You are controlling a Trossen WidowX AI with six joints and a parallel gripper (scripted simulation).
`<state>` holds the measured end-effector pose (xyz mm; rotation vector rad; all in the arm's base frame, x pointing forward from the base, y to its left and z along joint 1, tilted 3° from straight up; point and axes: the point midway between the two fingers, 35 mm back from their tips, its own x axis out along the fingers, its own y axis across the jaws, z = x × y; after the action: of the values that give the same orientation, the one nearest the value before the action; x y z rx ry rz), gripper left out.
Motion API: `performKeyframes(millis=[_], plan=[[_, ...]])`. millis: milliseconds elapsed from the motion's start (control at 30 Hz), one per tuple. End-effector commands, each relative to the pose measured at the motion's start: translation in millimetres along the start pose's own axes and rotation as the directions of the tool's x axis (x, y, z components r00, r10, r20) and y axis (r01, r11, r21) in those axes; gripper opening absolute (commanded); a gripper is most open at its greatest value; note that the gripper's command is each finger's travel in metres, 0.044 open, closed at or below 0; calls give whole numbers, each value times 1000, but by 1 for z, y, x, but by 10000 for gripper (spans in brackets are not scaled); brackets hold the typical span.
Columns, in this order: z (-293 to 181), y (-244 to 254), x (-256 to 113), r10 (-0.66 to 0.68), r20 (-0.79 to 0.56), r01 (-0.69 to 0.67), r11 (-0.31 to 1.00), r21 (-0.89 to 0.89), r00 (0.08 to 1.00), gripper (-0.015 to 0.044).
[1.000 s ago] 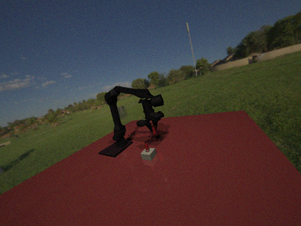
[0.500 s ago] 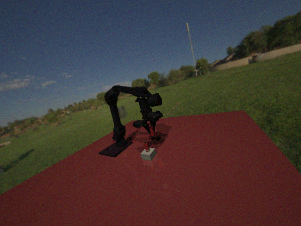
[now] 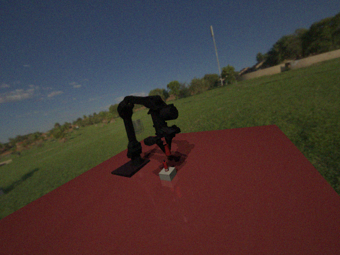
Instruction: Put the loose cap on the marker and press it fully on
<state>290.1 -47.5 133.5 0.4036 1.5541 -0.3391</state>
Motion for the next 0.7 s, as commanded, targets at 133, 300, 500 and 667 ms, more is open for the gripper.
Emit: performKeyframes(millis=[133,300,500,667], plan=[[10,-25,-6,-8,-2,8,1000,-6,1000,0],[14,-39,-10,-10,-3,10,1000,-7,1000,0],[14,-39,-6,-10,-3,10,1000,-7,1000,0],[14,-40,-3,-10,-3,10,1000,-7,1000,0]])
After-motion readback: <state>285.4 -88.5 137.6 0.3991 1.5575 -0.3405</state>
